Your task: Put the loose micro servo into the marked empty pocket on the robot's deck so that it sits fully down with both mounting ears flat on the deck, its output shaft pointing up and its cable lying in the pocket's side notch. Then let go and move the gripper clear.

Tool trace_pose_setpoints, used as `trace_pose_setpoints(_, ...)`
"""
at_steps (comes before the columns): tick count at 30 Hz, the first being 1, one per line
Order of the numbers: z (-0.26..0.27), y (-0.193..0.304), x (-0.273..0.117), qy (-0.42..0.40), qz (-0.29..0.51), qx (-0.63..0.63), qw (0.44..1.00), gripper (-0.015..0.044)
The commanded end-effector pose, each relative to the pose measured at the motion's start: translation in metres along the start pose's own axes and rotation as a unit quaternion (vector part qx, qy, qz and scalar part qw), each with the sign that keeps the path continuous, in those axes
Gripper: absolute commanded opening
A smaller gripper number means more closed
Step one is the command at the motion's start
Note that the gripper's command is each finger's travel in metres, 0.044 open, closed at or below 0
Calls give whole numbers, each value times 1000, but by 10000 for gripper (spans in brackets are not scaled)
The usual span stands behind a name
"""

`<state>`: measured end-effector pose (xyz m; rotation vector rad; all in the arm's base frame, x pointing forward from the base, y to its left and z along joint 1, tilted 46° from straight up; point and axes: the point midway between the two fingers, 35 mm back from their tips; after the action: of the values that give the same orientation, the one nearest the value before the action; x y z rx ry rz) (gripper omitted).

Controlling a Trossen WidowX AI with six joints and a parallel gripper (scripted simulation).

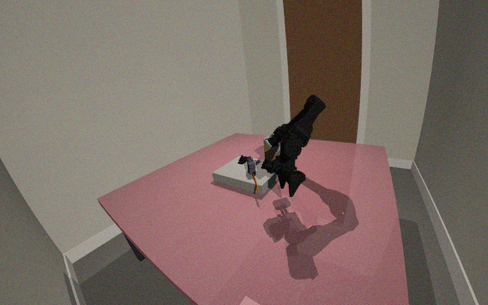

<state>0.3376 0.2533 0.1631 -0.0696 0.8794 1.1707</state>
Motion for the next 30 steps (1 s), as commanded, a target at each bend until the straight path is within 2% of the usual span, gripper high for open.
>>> trace_pose_setpoints(1, -17, -20, -7, 19, -13, 65, 998, 440)
trace_pose_setpoints(15, -78, -71, -39, 69, -38, 293, 953, 440)
trace_pose_setpoints(30, -141, -97, -79, 103, -45, 521, 846, 440)
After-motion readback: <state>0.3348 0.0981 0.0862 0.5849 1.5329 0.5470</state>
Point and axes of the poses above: the point midway between the two fingers, 35 mm back from their tips, its own x axis out along the fingers, its own z axis across the jaws, y = z × x, and after that the axes turned 3 degrees about -x, right-handed
